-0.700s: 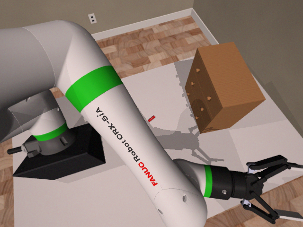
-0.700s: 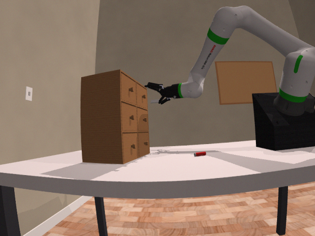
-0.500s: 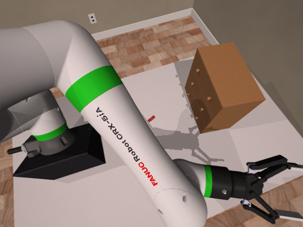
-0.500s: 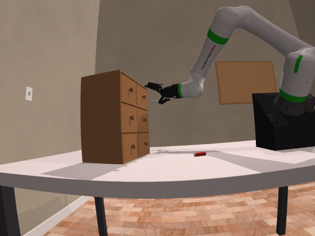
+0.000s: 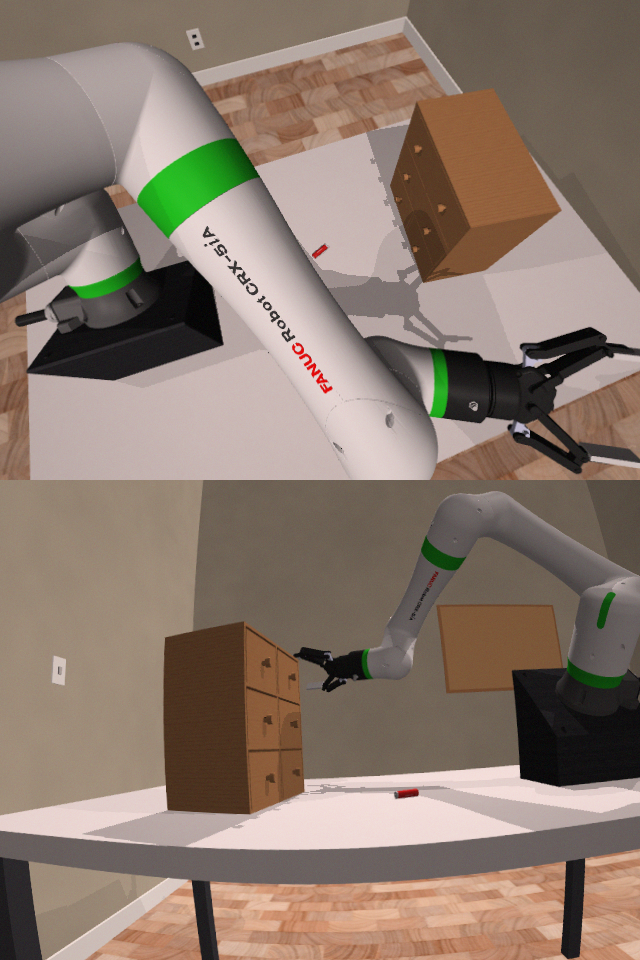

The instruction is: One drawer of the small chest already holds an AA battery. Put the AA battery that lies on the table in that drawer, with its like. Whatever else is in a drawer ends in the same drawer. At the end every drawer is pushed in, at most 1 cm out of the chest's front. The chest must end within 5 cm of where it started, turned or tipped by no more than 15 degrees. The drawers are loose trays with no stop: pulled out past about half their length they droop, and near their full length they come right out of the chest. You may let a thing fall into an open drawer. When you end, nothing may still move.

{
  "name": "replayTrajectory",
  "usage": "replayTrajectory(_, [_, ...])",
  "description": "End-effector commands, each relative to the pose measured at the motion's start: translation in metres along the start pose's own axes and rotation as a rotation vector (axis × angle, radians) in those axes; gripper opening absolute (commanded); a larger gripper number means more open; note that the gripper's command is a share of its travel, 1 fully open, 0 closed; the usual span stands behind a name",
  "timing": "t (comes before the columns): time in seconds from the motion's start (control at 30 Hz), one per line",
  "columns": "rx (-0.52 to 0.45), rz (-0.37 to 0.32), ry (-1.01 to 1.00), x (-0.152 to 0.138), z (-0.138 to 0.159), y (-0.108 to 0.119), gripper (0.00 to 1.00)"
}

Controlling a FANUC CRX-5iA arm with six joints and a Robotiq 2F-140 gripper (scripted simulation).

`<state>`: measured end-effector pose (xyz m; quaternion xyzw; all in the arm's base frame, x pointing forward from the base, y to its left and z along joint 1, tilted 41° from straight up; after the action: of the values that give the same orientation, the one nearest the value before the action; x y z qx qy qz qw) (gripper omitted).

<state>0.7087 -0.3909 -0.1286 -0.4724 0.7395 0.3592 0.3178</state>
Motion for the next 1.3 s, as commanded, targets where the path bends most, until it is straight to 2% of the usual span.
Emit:
replayTrajectory(0.0, [-0.016,-0.024,0.026,-0.003,-0.001,0.006,1.00])
replayTrajectory(0.1, [-0.062,-0.088,0.096,-0.008,-0.001,0.024,1.00])
replayTrajectory(0.2, [-0.142,-0.209,0.232,-0.022,-0.006,0.053,1.00])
replayTrajectory(0.23, [-0.142,-0.209,0.232,-0.022,-0.006,0.053,1.00])
replayTrajectory(0.27, [-0.175,-0.258,0.286,-0.028,-0.008,0.066,1.00])
replayTrajectory(0.3, [-0.178,-0.261,0.290,-0.027,-0.008,0.066,1.00])
replayTrajectory(0.33, [-0.205,-0.305,0.338,-0.036,-0.010,0.081,1.00])
replayTrajectory(0.4, [-0.205,-0.305,0.338,-0.036,-0.010,0.081,1.00])
replayTrajectory(0.43, [-0.256,-0.381,0.422,-0.044,-0.013,0.096,1.00])
replayTrajectory(0.47, [-0.262,-0.390,0.432,-0.044,-0.014,0.096,1.00])
replayTrajectory(0.5, [-0.288,-0.429,0.475,-0.054,-0.015,0.114,1.00])
replayTrajectory(0.57, [-0.312,-0.464,0.514,-0.053,-0.017,0.113,1.00])
replayTrajectory(0.6, [-0.340,-0.506,0.560,-0.066,-0.018,0.133,1.00])
replayTrajectory(0.67, [-0.367,-0.547,0.606,-0.065,-0.021,0.131,1.00])
replayTrajectory(0.7, [-0.394,-0.589,0.650,-0.079,-0.022,0.153,1.00])
replayTrajectory(0.77, [-0.428,-0.639,0.706,-0.079,-0.025,0.151,1.00])
replayTrajectory(0.8, [-0.449,-0.672,0.742,-0.095,-0.025,0.175,1.00])
replayTrajectory(0.87, [-0.487,-0.728,0.805,-0.095,-0.028,0.172,1.00])
replayTrajectory(0.9, [-0.505,-0.759,0.837,-0.112,-0.028,0.198,1.00])
replayTrajectory(0.97, [-0.505,-0.759,0.837,-0.112,-0.028,0.198,1.00])
replayTrajectory(1.0, [-0.562,-0.845,0.932,-0.130,-0.031,0.221,1.00])
replayTrajectory(1.07, [-0.596,-0.897,0.990,-0.132,-0.033,0.220,1.00])
replayTrajectory(1.1, [-0.614,-0.925,1.021,-0.149,-0.033,0.246,1.00])
replayTrajectory(1.17, [-0.655,-0.983,1.084,-0.152,-0.036,0.244,1.00])
replayTrajectory(1.2, [-0.675,-1.015,1.118,-0.169,-0.035,0.269,1.00])
replayTrajectory(1.27, [-0.715,-1.075,1.185,-0.173,-0.037,0.268,1.00])
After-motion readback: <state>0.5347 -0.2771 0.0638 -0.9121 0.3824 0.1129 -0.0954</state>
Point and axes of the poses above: the point where the finger pads meet when closed, its own y axis back along the fingers, its own x axis across the jaws, z = x × y, the point moved 6 cm from there along y, back along the fingers, and after that the axes turned 14 degrees about y, right-handed, at the moved point
